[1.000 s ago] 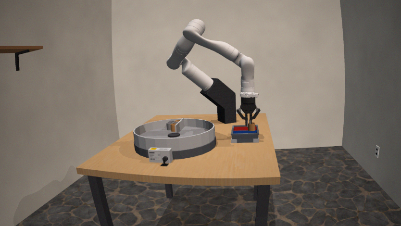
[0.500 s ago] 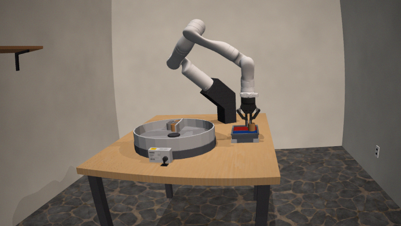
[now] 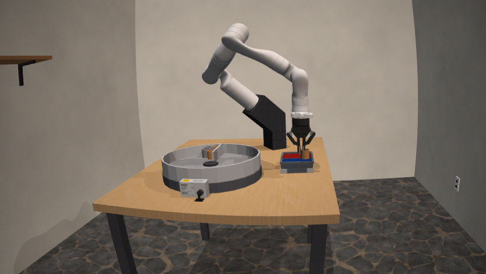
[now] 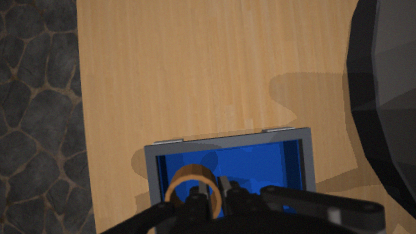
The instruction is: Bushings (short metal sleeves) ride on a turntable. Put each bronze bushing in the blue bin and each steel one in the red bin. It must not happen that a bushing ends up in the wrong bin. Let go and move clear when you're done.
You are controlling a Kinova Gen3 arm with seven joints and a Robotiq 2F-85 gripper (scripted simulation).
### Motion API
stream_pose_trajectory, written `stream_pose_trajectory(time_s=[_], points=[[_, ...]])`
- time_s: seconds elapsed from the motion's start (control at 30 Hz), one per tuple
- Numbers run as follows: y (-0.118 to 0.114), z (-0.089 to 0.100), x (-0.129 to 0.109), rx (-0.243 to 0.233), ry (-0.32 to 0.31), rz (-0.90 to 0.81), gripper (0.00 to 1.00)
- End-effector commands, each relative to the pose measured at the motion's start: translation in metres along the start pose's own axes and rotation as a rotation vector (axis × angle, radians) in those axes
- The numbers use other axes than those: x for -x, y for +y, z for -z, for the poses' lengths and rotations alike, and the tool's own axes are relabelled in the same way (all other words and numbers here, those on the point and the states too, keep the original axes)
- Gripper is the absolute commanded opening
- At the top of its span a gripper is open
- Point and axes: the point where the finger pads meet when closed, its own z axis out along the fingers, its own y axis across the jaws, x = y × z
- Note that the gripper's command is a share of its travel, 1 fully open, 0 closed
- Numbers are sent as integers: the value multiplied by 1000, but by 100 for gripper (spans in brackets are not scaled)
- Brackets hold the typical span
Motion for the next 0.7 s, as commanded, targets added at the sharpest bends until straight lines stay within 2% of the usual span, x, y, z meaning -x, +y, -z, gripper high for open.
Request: stream_pose_trajectory(time_s=[0.0,0.67], points=[[-2,-4,-1,-3,4,-2,0],[-3,-13,-1,-5,7,-5,0]])
